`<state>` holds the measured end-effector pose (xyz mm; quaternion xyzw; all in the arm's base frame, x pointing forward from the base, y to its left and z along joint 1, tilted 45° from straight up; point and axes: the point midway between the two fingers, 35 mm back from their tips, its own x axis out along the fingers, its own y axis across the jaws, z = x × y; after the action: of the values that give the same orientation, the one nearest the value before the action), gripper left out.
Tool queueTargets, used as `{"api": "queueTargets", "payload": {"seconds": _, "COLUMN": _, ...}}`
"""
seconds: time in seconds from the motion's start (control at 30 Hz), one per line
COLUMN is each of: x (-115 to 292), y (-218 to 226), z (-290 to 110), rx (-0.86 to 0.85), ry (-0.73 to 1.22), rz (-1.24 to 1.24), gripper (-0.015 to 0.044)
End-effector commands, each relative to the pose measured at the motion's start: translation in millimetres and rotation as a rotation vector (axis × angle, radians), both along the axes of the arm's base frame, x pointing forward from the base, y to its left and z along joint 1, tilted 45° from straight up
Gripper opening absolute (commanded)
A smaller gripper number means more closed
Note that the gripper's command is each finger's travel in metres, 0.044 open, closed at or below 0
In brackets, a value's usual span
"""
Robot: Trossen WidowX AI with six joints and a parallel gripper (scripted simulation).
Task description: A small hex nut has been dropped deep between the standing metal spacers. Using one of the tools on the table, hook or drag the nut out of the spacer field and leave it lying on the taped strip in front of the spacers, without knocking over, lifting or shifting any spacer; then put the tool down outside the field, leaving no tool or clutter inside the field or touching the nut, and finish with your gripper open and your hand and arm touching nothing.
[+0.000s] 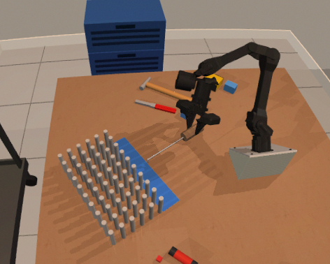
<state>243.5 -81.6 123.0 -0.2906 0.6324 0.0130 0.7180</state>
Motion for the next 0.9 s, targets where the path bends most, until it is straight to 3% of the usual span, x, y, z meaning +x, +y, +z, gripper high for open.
{"api": "queueTargets", "payload": {"seconds": 0.0, "x": 1.4, "y": 16.6, "z": 18.9, "rx": -0.003, "ry": -0.016, "rz": 0.004, "gripper": 0.0}}
{"api": "queueTargets", "payload": {"seconds": 0.13, "x": -0.4, "y": 27.5, "z": 29.4, "rx": -0.006, "ry": -0.017, "rz": 0.005, "gripper": 0.0}}
{"api": "queueTargets", "payload": {"seconds": 0.3, "x": 6.1, "y": 25.6, "z": 14.5, "rx": 0.004, "ry": -0.004, "rz": 0.002, "gripper": 0.0}}
{"api": "queueTargets", "payload": {"seconds": 0.87, "x": 45.3, "y": 109.4, "z": -17.3, "rx": 0.066, "ry": -0.013, "rz": -0.051, "gripper": 0.0}}
